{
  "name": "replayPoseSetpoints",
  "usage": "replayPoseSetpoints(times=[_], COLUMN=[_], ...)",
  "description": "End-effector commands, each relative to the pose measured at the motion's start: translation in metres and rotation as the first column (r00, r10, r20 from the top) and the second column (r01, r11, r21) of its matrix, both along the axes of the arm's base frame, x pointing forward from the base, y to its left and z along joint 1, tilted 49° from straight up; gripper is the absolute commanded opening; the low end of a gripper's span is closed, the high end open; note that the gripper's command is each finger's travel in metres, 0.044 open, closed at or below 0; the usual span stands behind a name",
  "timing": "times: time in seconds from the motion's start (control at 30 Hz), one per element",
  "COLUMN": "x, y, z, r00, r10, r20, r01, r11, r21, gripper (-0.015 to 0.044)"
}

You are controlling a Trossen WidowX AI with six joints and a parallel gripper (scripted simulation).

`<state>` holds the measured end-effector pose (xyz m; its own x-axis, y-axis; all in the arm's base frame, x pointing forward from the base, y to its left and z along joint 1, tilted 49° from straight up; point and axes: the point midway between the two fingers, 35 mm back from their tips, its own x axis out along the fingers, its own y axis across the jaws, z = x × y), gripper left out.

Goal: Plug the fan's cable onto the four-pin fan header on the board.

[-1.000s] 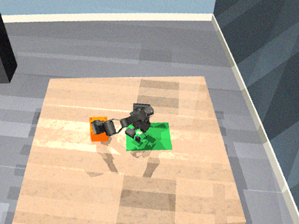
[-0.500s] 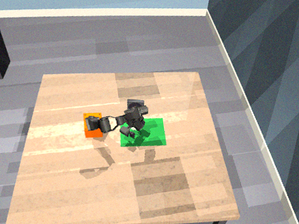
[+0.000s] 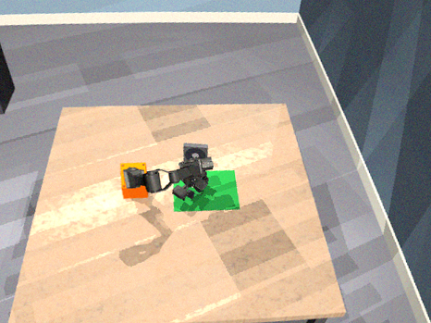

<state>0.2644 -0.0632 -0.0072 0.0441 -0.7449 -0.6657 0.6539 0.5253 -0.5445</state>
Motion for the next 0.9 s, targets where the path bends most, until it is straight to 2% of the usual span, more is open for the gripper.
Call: replayPoseSetpoints(times=[0.0, 0.1, 0.67, 0.77, 0.87], x=[-0.003, -0.003, -0.001, -0.001, -0.001], y=[-0.003, -0.003, -0.001, 0.000, 0.023], z=[-0.002, -0.002, -0.001, 0.000, 0.018], r00=[1.000, 1.000, 1.000, 1.000, 1.000], r10=[0.003, 0.003, 0.000, 0.000, 0.002], r20=[-0.012, -0.012, -0.003, -0.003, -0.009], r01=[-0.003, -0.003, 0.000, 0.000, -0.002], r11=[1.000, 1.000, 1.000, 1.000, 1.000], r21=[-0.008, -0.008, -0.001, -0.001, -0.001], gripper=[0.0440, 0.0440, 0.0000, 0.0000, 0.0000])
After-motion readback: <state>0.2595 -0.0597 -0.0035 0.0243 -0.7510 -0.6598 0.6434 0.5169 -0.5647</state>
